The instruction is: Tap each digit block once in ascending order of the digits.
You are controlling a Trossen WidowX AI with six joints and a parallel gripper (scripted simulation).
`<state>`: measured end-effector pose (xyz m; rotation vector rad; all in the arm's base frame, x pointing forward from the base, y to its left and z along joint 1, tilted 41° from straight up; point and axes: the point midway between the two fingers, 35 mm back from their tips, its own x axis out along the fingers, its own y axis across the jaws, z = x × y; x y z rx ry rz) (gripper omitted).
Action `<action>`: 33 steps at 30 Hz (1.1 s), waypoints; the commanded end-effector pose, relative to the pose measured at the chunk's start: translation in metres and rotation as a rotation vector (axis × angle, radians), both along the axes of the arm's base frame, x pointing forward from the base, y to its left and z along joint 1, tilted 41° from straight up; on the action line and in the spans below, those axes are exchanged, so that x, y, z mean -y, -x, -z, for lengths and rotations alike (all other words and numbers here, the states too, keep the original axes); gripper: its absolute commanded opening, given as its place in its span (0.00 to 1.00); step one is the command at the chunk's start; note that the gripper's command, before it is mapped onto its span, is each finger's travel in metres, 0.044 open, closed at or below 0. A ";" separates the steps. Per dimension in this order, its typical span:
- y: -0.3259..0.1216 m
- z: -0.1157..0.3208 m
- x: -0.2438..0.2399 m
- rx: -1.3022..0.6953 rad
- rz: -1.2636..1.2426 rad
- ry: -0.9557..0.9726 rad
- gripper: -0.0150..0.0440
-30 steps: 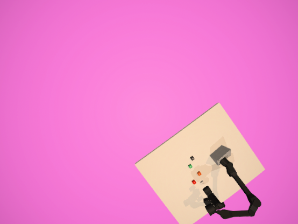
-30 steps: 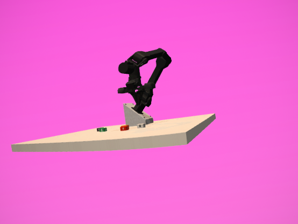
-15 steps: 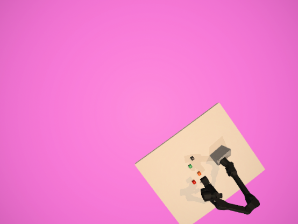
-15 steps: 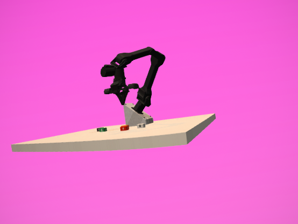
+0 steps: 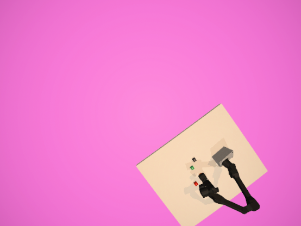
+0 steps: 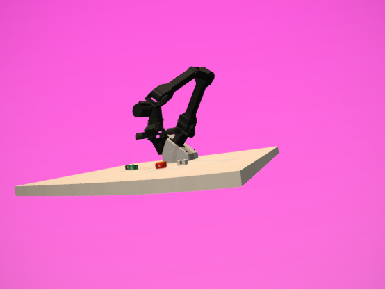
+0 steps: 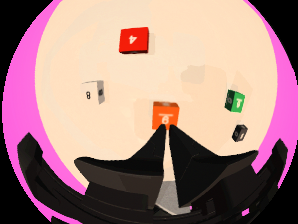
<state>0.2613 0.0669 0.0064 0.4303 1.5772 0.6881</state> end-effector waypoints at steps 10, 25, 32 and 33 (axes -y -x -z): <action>0.004 0.016 -0.015 -0.005 0.005 -0.006 0.29; 0.004 0.022 -0.019 0.002 0.003 -0.003 0.29; 0.002 0.002 -0.003 -0.005 0.005 -0.006 0.29; 0.001 -0.001 -0.004 -0.005 0.005 -0.005 0.33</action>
